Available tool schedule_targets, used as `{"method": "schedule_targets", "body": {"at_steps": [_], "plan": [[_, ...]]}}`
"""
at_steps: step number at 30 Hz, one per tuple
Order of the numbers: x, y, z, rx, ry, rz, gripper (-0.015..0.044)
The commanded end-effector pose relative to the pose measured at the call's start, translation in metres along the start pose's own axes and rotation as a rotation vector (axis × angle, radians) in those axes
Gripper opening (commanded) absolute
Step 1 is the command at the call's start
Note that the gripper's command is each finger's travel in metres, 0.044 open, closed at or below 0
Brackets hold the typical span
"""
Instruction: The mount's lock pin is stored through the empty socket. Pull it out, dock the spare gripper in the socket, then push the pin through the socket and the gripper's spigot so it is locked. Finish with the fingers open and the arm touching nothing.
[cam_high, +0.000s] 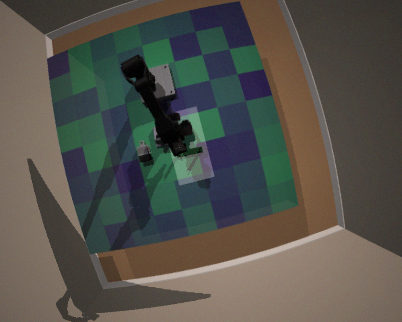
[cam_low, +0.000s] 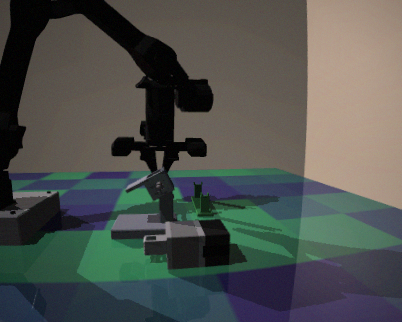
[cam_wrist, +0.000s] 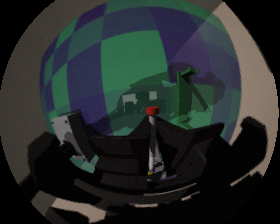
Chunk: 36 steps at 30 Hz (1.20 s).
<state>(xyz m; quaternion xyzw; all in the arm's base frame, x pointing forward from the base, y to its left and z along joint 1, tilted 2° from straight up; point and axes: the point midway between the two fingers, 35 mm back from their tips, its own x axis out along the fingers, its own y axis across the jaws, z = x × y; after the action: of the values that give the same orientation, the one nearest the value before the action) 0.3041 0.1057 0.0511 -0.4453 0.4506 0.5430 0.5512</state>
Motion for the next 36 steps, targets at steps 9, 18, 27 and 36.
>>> {"method": "schedule_targets", "body": {"at_steps": [9, 18, 27, 36], "plan": [[-0.001, -0.002, 0.01, 0.004, -0.003, 0.002, 0.0], [0.0, -0.002, 0.016, 0.005, -0.002, 0.005, 0.0], [0.001, -0.002, 0.023, 0.005, 0.0, 0.01, 0.0], [0.002, -0.002, 0.03, 0.006, 0.002, 0.015, 0.0]]}}
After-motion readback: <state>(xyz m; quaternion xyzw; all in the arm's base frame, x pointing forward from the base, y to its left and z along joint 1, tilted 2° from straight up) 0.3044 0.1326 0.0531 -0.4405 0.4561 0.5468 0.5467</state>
